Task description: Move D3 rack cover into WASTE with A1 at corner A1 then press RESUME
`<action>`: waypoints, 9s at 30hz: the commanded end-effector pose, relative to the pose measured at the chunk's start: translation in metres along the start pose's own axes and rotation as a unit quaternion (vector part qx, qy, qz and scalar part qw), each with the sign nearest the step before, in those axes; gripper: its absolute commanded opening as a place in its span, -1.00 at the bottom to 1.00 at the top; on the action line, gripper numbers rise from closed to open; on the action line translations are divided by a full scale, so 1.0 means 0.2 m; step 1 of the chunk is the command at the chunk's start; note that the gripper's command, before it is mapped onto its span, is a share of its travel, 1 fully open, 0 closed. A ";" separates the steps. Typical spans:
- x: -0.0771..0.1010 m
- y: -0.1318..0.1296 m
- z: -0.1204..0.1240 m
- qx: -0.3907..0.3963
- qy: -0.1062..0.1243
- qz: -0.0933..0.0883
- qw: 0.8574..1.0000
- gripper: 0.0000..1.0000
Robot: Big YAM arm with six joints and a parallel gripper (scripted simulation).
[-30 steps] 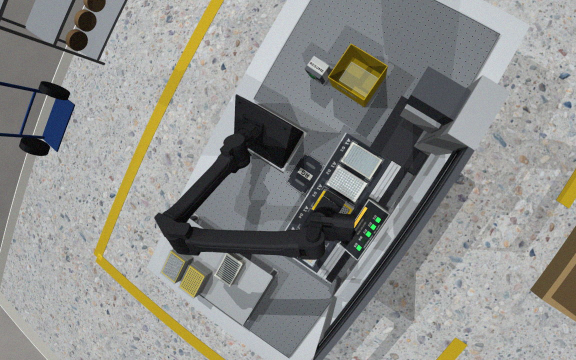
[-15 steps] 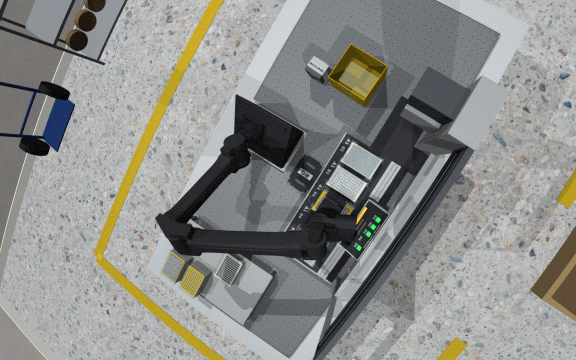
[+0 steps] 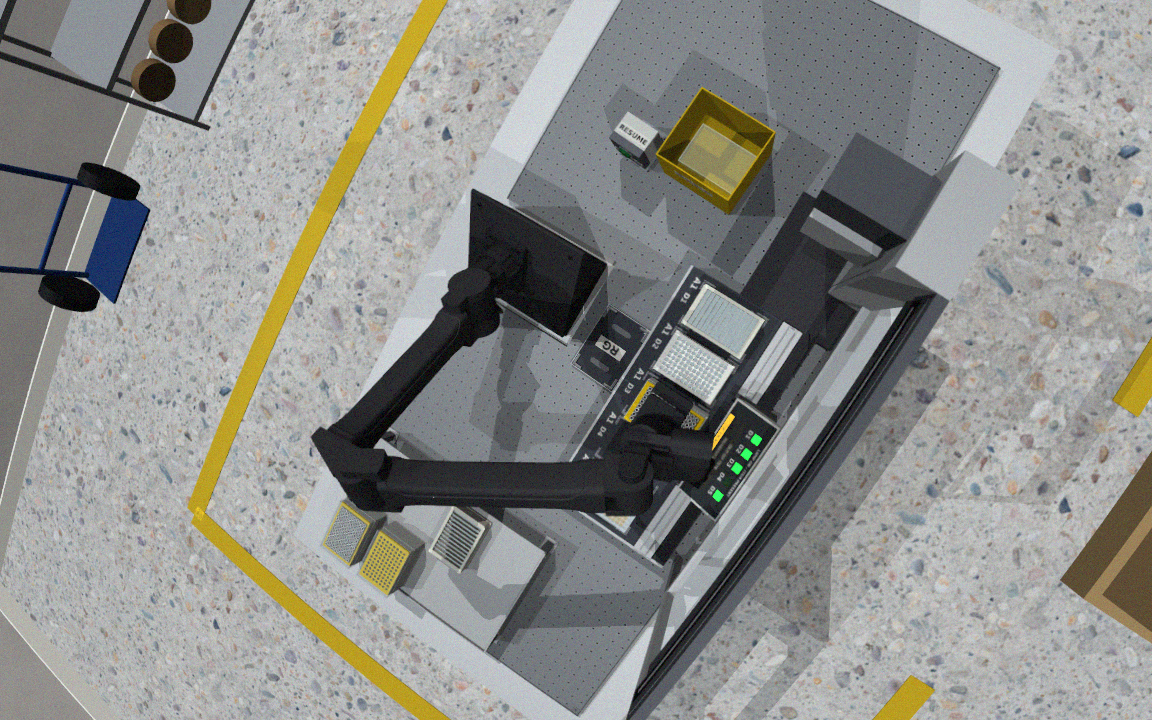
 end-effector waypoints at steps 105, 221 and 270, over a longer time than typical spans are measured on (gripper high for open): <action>-0.44 -0.02 -0.05 -0.009 -0.014 -0.001 1.000 -1.00; 0.22 -0.02 -0.04 -0.010 -0.025 -0.006 1.000 -1.00; 0.15 0.06 0.58 -0.002 -0.011 -0.002 1.000 -1.00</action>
Point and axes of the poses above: the point where the finger pads meet when closed, its own x axis back along the fingers, its own y axis across the jaws, z = x × y, the point moved 8 cm from there along x, back along the fingers, and after that the axes turned 6 degrees about x, right-handed, at the moved point
